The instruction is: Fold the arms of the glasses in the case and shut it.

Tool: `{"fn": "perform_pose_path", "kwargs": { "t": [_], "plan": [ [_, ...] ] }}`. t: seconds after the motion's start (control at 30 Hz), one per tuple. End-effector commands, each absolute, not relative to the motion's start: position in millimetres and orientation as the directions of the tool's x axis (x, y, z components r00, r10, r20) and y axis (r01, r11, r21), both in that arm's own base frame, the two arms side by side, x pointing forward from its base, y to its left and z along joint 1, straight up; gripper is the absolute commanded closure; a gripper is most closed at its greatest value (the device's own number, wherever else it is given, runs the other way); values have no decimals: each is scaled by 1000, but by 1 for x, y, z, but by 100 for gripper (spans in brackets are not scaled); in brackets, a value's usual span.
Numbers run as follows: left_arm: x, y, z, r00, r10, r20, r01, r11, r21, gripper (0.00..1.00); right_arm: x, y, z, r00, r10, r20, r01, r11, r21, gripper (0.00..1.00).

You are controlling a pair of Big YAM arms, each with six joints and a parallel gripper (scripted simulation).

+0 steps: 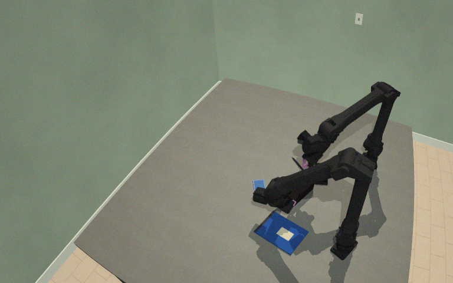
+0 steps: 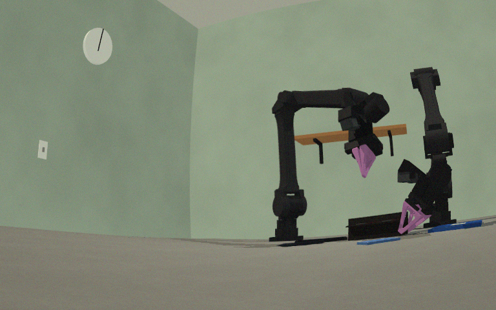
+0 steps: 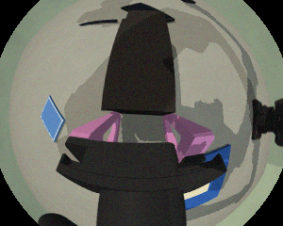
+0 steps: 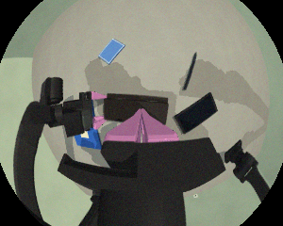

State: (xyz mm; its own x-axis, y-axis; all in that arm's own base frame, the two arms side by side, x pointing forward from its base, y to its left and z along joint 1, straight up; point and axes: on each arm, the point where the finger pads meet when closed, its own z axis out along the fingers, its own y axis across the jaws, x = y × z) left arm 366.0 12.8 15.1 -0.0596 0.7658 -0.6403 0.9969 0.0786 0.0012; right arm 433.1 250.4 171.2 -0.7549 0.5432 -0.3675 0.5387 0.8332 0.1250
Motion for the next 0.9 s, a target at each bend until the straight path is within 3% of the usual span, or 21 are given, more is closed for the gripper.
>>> {"fn": "perform_pose_path", "kwargs": {
  "t": [0.0, 0.47, 0.87],
  "plan": [
    [378, 16, 30, -46, 770, -637, 995, 90, 37, 43, 444, 249, 186, -779, 492, -389, 470, 869, 157, 100],
    [378, 16, 30, -46, 770, -637, 995, 90, 37, 43, 506, 196, 258, -709, 419, -567, 270, 904, 331, 100],
    [378, 16, 30, -46, 770, -637, 995, 90, 37, 43, 536, 144, 327, -567, 348, -747, 115, 931, 346, 100]
  ]
}}
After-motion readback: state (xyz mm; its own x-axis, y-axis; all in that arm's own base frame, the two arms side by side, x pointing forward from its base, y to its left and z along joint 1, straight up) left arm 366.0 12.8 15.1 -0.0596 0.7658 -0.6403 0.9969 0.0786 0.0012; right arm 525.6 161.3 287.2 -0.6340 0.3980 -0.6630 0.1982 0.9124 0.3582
